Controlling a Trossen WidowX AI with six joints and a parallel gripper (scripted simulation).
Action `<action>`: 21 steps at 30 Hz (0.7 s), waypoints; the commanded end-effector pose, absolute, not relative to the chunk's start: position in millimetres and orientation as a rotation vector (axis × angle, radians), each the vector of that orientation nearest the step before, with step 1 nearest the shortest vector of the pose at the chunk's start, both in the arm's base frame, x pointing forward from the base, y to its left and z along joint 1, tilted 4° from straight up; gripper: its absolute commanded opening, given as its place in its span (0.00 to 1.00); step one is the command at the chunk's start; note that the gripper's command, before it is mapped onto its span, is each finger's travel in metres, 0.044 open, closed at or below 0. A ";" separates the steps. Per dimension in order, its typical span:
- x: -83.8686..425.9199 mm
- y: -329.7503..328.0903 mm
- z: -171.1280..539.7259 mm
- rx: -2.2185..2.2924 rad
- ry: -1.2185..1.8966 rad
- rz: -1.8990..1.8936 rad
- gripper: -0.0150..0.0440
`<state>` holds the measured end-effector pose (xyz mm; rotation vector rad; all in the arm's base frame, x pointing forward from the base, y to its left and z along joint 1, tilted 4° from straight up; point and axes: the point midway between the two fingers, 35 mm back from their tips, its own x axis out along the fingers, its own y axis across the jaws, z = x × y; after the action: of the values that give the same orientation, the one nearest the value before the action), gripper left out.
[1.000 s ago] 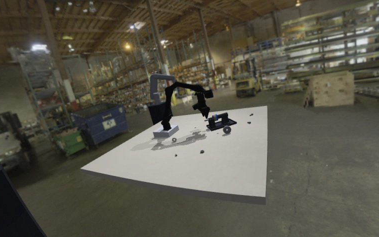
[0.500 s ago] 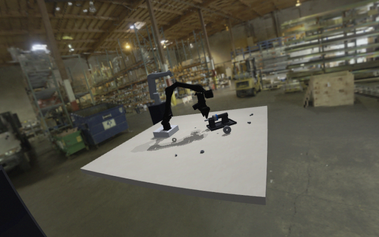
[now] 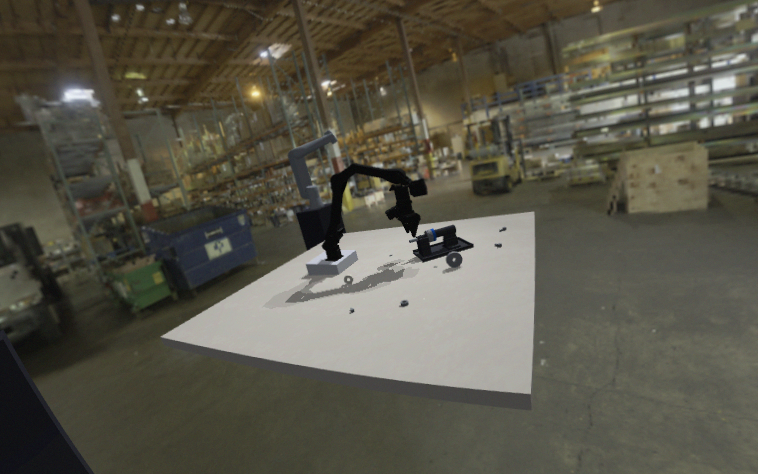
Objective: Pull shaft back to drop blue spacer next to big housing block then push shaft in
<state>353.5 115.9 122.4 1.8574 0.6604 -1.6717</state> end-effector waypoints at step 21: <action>356.1 117.5 95.9 1.860 0.664 -1.676 1.00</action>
<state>357.6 117.3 102.8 1.8634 0.6598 -1.6652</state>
